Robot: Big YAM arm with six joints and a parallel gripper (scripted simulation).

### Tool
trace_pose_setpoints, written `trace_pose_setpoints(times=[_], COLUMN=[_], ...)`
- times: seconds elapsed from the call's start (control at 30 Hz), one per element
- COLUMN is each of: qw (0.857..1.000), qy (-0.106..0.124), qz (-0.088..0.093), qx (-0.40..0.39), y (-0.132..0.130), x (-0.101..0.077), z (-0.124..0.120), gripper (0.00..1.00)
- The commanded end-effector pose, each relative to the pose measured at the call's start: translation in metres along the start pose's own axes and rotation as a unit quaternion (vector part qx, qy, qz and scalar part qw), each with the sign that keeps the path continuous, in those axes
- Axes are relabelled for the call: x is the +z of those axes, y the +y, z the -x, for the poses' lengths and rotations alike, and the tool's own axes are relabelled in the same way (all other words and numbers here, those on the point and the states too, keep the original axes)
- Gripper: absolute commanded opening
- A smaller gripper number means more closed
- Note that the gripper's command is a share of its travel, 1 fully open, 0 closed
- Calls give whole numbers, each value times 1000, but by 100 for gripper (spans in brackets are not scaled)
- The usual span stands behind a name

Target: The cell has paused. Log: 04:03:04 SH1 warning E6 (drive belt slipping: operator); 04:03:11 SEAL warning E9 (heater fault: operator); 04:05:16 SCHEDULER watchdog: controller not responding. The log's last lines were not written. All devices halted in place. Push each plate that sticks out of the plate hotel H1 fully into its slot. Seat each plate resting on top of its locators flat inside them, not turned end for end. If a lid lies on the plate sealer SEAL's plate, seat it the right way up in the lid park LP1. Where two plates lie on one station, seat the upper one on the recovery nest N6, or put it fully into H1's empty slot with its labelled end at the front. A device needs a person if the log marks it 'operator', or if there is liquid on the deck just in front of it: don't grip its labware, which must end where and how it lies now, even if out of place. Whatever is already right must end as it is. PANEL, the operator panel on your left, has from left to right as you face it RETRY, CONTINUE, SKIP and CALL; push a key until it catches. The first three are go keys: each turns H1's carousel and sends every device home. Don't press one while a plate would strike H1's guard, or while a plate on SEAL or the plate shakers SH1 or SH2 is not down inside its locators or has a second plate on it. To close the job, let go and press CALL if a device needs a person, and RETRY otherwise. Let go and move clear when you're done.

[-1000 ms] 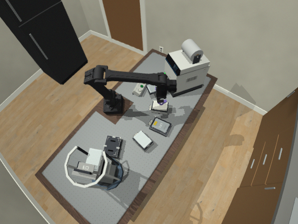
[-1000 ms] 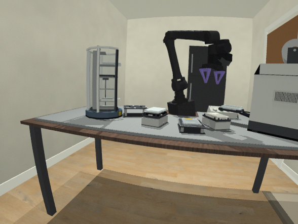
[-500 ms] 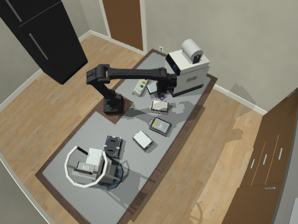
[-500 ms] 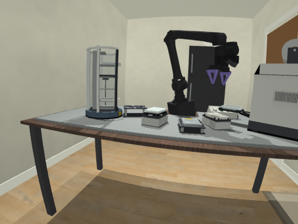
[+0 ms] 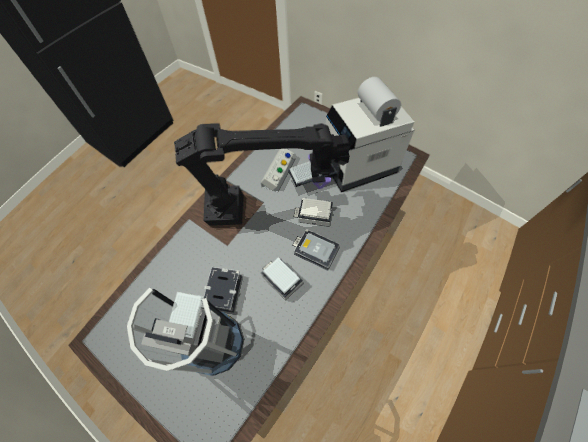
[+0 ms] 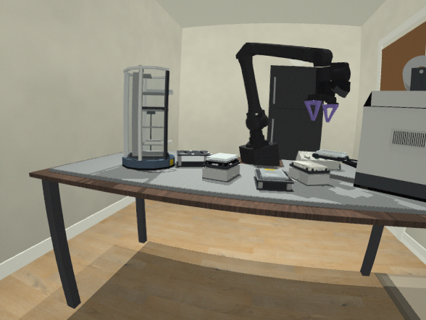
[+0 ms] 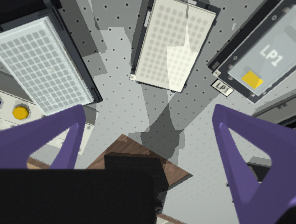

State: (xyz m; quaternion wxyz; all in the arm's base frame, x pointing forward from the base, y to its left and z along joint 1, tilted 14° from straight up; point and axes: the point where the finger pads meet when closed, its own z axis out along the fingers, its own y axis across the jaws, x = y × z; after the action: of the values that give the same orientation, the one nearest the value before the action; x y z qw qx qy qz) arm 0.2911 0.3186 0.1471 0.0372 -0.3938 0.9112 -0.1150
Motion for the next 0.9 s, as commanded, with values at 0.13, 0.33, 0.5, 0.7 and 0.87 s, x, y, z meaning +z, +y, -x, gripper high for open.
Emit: trace_pose_setpoints(times=[0.13, 0.33, 0.5, 0.7, 0.87], qw=[1000, 998, 992, 985, 973], qy=[-26, -25, -26, -26, -26], qz=[3, 2, 1, 0, -2], qx=[4, -65, -126, -172, -229], y=[19, 14, 16, 17, 17], x=[-19, -19, -20, -20, -20], z=[25, 20, 20, 20, 20], gripper=[100, 100, 100, 100, 100])
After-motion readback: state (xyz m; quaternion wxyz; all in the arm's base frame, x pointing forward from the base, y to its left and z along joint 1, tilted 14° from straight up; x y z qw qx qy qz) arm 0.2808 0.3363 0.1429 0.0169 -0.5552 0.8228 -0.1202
